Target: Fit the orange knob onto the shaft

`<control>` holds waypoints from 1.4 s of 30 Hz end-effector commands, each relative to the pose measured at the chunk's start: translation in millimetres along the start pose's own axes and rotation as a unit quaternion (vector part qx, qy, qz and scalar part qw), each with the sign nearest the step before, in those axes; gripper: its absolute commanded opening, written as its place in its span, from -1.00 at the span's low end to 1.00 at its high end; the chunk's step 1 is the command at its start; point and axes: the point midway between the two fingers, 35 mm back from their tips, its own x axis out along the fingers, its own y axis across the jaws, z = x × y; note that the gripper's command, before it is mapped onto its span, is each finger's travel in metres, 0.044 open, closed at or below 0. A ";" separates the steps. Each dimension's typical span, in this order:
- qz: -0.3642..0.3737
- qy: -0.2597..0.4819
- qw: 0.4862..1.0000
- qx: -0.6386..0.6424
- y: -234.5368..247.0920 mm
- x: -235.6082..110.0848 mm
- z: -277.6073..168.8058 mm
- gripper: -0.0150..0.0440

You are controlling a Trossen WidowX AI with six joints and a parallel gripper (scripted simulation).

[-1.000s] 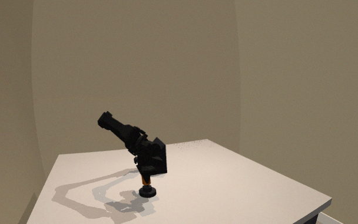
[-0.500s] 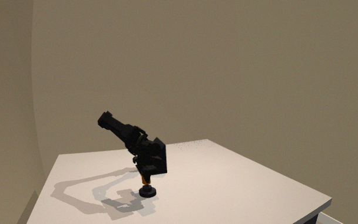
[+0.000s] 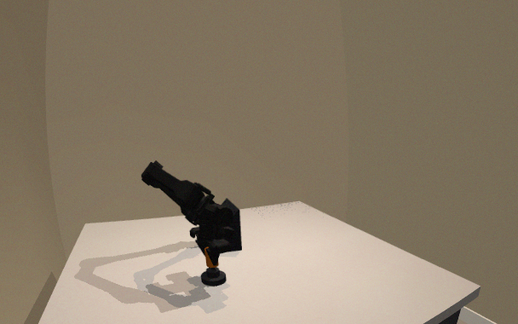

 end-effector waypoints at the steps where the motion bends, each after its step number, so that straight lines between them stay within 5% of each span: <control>1: -0.002 0.001 1.000 -0.003 0.5 0.3 -0.8 -0.49; 42: -0.002 0.001 0.994 -0.107 0.1 0.3 -0.1 -0.49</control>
